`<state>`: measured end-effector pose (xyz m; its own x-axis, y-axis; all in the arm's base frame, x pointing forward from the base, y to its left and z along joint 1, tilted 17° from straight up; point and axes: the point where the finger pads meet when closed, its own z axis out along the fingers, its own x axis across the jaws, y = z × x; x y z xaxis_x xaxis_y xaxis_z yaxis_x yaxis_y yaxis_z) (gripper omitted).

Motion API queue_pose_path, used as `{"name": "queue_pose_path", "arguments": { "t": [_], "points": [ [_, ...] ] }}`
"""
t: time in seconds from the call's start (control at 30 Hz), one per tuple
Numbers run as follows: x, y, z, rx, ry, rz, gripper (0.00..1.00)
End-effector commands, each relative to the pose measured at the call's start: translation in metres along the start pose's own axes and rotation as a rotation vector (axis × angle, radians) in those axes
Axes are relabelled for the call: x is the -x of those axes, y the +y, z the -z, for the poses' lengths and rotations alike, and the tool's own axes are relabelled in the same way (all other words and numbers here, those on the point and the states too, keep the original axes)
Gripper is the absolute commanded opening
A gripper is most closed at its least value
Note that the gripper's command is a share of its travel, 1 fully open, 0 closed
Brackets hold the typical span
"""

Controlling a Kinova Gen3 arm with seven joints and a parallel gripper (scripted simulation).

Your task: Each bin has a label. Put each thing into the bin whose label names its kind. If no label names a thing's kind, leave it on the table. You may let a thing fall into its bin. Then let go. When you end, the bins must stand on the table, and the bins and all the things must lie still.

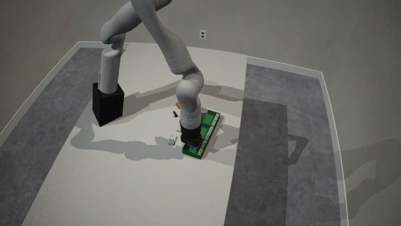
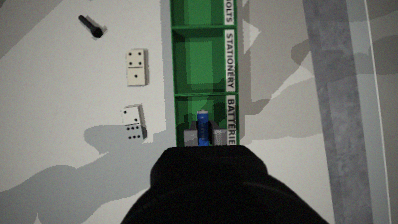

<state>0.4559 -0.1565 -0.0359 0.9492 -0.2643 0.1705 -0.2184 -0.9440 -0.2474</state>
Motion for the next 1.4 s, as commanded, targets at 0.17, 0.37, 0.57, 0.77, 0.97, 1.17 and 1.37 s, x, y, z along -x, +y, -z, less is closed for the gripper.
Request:
{"name": "queue_pose_path", "arguments": {
  "t": [0.17, 0.37, 0.57, 0.77, 0.97, 1.17, 1.37],
  "points": [
    [0.0021, -0.0032, -0.0126, -0.003, -0.005, 0.002, 0.31],
    [0.0023, -0.0037, -0.0125, -0.003, -0.005, 0.002, 0.31],
    [0.0019, -0.0032, -0.0126, -0.003, -0.005, 0.002, 0.31],
    [0.0019, -0.0031, -0.0126, -0.003, -0.005, 0.002, 0.60],
    [0.0018, -0.0031, -0.0125, -0.003, -0.005, 0.003, 0.60],
    [0.0018, -0.0031, -0.0125, -0.003, -0.005, 0.003, 0.60],
    [0.0018, -0.0030, -0.0059, -0.003, -0.005, 0.002, 0.60]
  ]
}}
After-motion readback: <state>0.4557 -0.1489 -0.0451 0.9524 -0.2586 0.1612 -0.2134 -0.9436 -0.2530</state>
